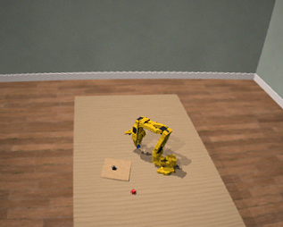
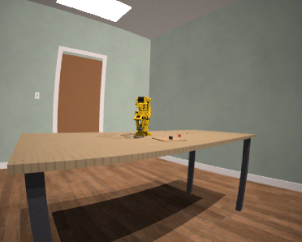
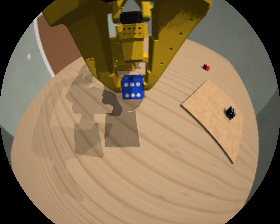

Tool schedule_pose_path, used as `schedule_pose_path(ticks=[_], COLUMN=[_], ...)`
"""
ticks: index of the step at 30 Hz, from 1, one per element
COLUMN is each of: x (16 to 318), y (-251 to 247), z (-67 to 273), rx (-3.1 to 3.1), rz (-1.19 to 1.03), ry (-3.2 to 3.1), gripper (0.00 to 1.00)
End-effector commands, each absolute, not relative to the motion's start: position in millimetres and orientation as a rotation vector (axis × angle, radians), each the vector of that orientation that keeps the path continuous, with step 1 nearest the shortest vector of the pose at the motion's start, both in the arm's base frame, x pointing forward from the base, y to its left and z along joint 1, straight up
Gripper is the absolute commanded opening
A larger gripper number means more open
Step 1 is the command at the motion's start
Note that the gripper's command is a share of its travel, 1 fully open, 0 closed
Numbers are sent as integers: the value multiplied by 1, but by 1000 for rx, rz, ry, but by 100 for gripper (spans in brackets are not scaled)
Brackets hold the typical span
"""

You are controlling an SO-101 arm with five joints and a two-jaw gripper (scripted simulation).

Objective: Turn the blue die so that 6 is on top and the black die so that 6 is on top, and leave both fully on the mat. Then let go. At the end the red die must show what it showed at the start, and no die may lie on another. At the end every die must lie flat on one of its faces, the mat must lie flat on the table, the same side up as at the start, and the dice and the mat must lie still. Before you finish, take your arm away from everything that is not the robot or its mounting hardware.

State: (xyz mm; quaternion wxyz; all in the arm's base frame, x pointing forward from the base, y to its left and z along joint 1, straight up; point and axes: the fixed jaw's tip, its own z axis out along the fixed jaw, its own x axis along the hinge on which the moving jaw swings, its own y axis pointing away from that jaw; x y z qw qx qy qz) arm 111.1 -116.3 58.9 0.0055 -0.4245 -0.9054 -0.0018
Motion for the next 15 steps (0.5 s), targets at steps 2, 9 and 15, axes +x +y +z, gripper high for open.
schedule_pose_path(ticks=[2, 9, 15], x=[114, 116, 122], y=[-118, -121, -126], z=[64, 64, 64], rx=[-1349, -1366, -1410], rz=[22, 54, 142], ry=[-2873, -2914, -3020], gripper=[0, 0, 0])
